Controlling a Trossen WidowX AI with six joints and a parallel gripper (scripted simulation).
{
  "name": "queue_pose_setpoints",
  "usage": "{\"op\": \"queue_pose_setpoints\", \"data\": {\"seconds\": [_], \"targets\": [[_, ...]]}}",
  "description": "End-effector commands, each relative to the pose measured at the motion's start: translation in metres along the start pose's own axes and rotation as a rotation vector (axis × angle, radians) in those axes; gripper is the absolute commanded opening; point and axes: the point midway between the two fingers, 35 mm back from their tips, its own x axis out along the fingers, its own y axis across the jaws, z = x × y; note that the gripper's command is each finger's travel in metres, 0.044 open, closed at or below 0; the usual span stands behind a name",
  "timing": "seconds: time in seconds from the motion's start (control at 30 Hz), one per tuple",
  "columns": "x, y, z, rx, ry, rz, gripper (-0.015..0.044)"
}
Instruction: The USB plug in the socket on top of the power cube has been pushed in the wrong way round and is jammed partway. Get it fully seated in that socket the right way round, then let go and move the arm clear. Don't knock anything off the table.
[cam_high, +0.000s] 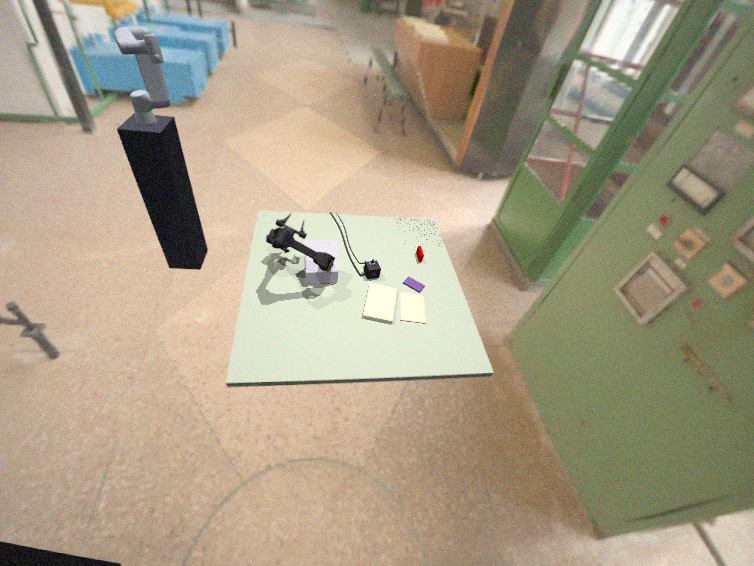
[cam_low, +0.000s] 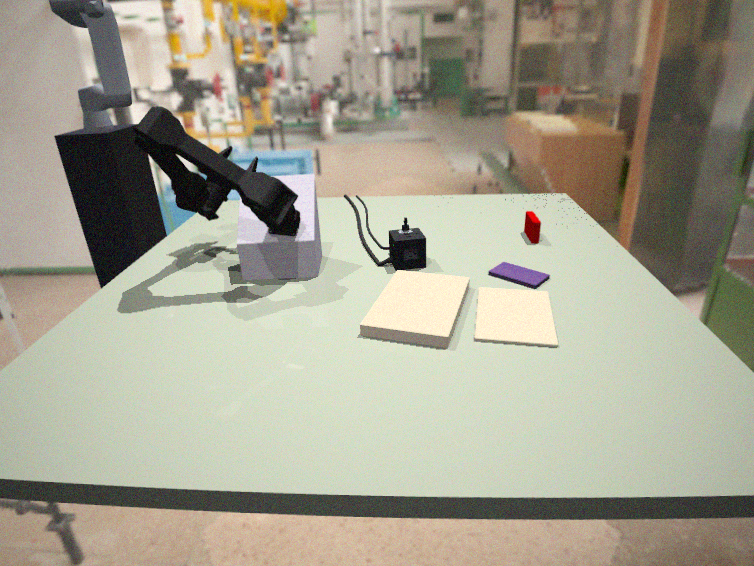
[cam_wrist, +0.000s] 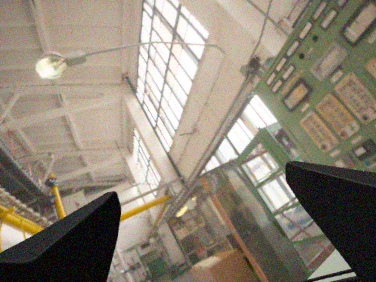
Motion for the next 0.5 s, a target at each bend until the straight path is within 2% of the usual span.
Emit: {"op": "queue_pose_setpoints", "data": {"seconds": [0.0, 0.07, 0.3, 0.47], "targets": [[0.000, 0.000, -0.001, 0.003, 0.011, -0.004, 0.0426], [0.005, -0.003, -0.009, -0.016, 0.083, -0.049, 0.0440], [0.081, -0.052, 0.005, -0.436, 0.285, -0.361, 0.0440], [0.129, -0.095, 0.010, -0.619, 0.573, -0.526, 0.0440]]}}
